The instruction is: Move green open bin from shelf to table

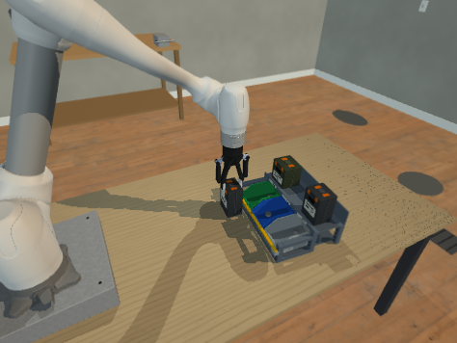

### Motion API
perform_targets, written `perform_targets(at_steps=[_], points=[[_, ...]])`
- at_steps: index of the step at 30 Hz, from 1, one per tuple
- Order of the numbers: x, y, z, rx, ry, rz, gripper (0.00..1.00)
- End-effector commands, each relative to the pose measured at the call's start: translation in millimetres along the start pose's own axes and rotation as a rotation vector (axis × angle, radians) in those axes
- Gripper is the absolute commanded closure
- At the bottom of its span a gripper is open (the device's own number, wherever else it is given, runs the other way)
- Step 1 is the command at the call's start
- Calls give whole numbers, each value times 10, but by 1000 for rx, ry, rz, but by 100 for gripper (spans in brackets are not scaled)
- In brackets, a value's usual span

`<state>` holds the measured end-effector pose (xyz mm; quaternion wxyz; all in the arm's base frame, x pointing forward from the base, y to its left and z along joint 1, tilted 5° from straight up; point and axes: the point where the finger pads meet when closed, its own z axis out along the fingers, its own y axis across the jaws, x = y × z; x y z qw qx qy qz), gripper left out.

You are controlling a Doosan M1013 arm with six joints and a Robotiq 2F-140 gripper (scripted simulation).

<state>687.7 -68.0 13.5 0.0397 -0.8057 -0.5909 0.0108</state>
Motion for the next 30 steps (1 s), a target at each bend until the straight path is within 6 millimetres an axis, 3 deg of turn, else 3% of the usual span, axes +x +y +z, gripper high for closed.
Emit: perform_targets(at_steps=[1, 4, 30], points=[[1, 1, -49, 0, 0, 0, 100], [1, 1, -124, 0, 0, 0, 100], [1, 1, -87, 0, 0, 0, 100]])
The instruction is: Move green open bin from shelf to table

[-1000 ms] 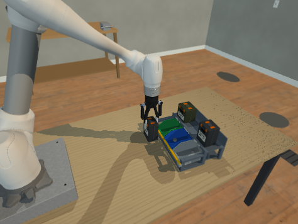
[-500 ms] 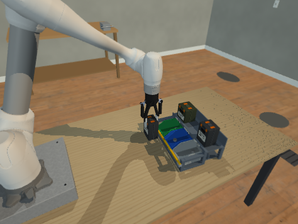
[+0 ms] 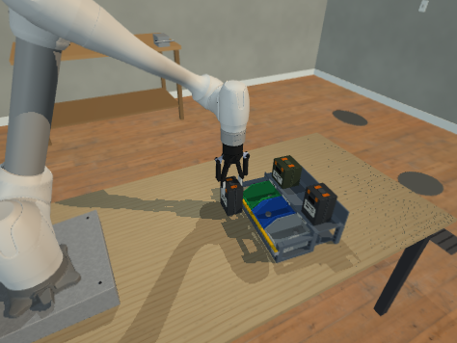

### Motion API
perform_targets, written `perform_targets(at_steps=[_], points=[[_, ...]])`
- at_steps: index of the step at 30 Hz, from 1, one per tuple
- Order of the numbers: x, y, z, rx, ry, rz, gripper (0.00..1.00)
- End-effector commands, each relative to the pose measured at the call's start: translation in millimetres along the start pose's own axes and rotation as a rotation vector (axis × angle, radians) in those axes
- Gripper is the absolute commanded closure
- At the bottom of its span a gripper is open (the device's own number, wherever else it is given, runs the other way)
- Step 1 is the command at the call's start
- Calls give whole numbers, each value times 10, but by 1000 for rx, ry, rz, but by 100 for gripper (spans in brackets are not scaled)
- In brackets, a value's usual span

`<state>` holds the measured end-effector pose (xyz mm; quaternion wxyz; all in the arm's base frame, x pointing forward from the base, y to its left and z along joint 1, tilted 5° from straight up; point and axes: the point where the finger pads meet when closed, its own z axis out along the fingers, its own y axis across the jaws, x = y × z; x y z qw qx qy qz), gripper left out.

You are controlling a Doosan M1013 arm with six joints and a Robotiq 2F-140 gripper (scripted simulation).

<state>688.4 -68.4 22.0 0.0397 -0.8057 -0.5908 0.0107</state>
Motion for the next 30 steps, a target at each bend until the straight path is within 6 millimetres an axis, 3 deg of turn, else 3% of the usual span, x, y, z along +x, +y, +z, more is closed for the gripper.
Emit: perform_targets(at_steps=[1, 20, 25, 30], points=[[0, 0, -1, 0, 0, 0, 100], [0, 0, 17, 0, 0, 0, 100], [-396, -53, 18, 0, 0, 0, 100], [-396, -53, 18, 0, 0, 0, 100]])
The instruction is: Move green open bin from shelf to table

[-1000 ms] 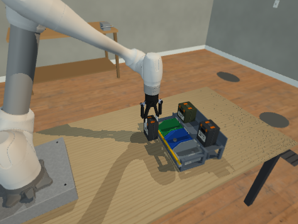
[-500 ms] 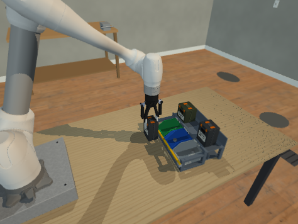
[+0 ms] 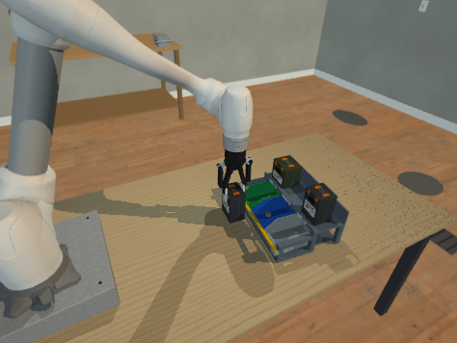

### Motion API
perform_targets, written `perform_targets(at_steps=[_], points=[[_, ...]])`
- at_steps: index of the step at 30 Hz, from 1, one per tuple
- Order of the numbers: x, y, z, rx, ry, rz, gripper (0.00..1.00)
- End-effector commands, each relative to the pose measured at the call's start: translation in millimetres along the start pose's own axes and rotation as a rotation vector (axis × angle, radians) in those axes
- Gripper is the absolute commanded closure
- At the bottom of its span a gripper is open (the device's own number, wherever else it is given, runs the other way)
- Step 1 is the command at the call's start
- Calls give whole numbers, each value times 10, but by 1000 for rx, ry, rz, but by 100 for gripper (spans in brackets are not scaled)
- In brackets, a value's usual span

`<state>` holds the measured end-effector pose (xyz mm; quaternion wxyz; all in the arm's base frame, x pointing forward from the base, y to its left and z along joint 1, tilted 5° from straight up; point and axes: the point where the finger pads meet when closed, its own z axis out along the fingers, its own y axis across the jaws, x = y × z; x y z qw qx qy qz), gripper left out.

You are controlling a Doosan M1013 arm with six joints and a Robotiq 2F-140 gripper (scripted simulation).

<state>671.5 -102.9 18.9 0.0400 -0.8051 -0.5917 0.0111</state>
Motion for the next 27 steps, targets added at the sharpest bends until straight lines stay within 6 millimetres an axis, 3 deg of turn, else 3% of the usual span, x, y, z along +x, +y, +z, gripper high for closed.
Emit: perform_targets(at_steps=[1, 7, 12, 24, 27], points=[[-16, 2, -7, -1, 1, 2, 100], [-16, 2, -7, -1, 1, 2, 100], [-411, -52, -6, -1, 1, 2, 100], [-411, -52, -6, -1, 1, 2, 100], [-647, -84, -6, -1, 1, 2, 100]])
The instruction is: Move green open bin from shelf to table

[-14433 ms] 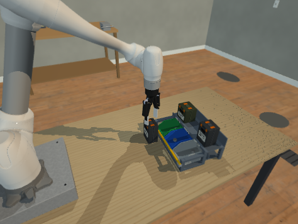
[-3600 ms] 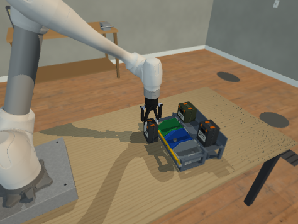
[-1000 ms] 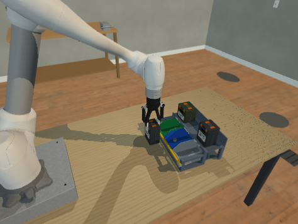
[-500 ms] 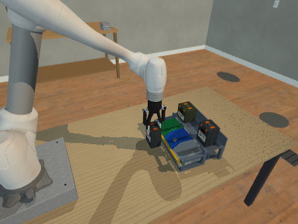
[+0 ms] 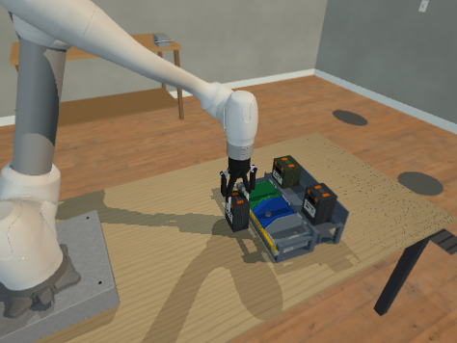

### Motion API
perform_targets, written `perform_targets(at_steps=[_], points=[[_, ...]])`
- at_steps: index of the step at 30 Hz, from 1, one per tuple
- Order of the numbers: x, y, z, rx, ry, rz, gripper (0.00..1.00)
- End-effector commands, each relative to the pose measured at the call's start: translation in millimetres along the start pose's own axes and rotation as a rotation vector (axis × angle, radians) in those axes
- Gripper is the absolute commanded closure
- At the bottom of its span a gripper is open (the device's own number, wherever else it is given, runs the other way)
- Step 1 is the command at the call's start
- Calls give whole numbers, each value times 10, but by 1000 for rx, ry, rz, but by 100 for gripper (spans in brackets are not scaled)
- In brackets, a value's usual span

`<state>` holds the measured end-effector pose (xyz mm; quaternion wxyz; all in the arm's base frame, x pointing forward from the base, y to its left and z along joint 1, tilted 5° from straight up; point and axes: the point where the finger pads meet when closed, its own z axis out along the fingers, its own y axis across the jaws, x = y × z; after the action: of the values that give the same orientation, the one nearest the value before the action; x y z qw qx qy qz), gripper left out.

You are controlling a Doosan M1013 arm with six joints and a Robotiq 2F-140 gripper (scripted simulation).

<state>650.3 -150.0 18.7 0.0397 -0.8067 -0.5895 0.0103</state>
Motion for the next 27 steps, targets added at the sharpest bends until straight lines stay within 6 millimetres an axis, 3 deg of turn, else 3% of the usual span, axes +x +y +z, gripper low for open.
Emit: perform_targets(at_steps=[1, 2, 14, 19, 27], points=[[-213, -31, 3, 1, -1, -3, 100], [-292, -41, 3, 1, -1, -3, 100], [-292, -41, 3, 1, -1, -3, 100], [-687, -93, 2, 0, -1, -3, 100], [-687, -93, 2, 0, -1, -3, 100]])
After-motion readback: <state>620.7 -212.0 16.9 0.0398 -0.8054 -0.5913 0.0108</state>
